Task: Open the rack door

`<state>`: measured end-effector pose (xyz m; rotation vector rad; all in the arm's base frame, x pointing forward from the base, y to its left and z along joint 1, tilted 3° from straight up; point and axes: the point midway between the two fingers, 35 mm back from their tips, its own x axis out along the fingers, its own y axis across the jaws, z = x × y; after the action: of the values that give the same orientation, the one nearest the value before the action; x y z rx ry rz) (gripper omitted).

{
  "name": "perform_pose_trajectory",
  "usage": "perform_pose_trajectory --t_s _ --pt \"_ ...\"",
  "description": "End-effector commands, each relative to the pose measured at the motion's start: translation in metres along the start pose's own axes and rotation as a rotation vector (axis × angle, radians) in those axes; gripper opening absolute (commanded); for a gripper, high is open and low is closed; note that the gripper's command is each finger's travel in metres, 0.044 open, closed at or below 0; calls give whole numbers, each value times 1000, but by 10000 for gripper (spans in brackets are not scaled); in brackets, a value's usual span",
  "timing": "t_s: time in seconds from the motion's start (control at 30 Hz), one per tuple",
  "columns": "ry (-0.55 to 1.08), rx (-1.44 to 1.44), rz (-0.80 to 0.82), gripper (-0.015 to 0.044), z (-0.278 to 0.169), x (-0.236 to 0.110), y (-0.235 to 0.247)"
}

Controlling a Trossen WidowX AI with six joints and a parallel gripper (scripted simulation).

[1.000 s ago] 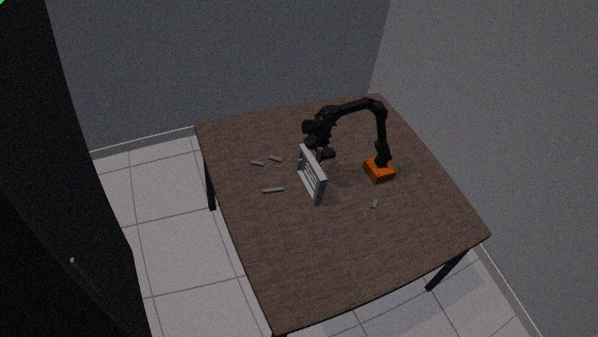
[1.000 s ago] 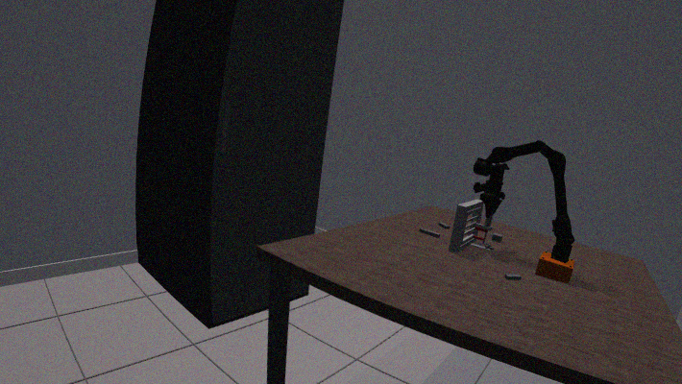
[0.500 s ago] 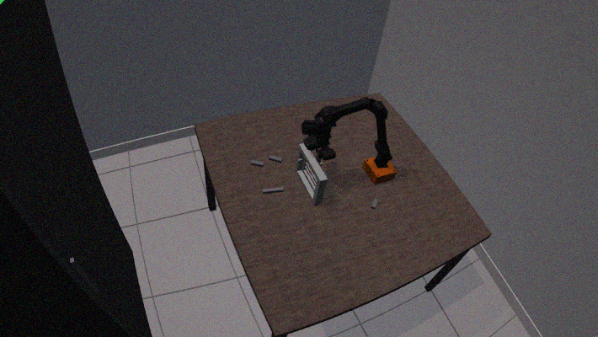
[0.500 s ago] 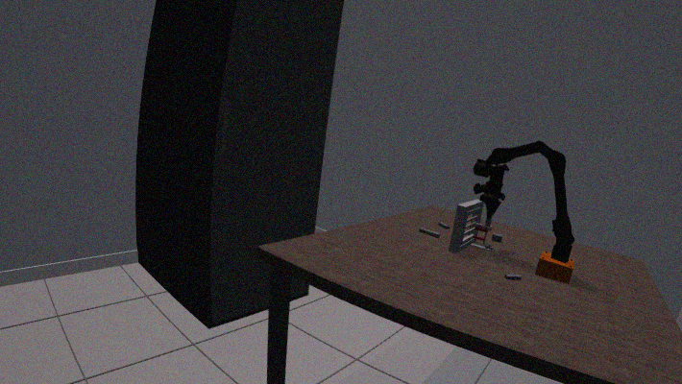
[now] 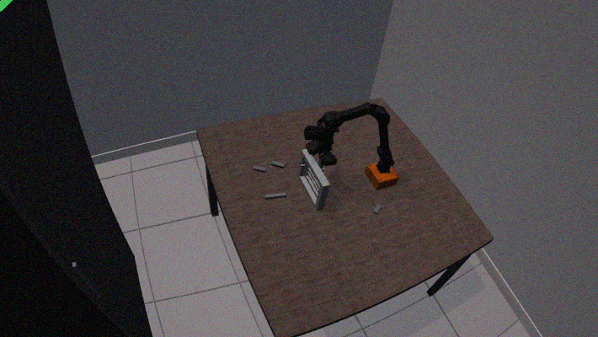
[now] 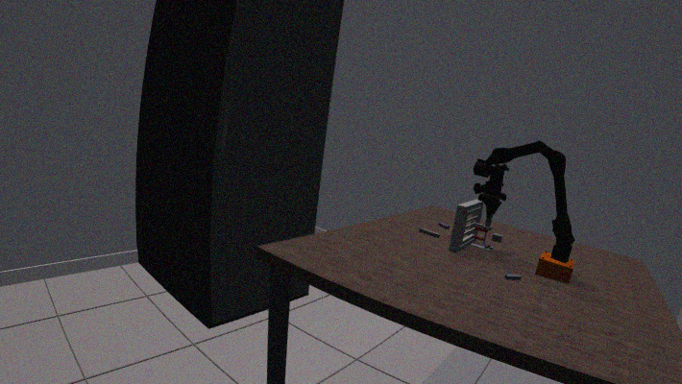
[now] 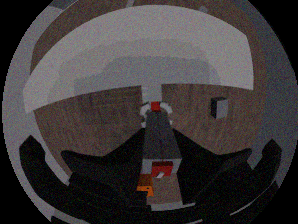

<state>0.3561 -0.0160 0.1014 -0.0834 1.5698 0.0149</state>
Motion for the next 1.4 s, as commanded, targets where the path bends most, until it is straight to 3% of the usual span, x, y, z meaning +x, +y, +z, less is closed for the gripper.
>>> perform_pose_trajectory --t_s 0.0,1.1,1.37 --pt "-1 167 0 22 0 0 0" --pt "-1 1784 1 22 0 0 0" --pt "-1 1817 1 22 0 0 0"
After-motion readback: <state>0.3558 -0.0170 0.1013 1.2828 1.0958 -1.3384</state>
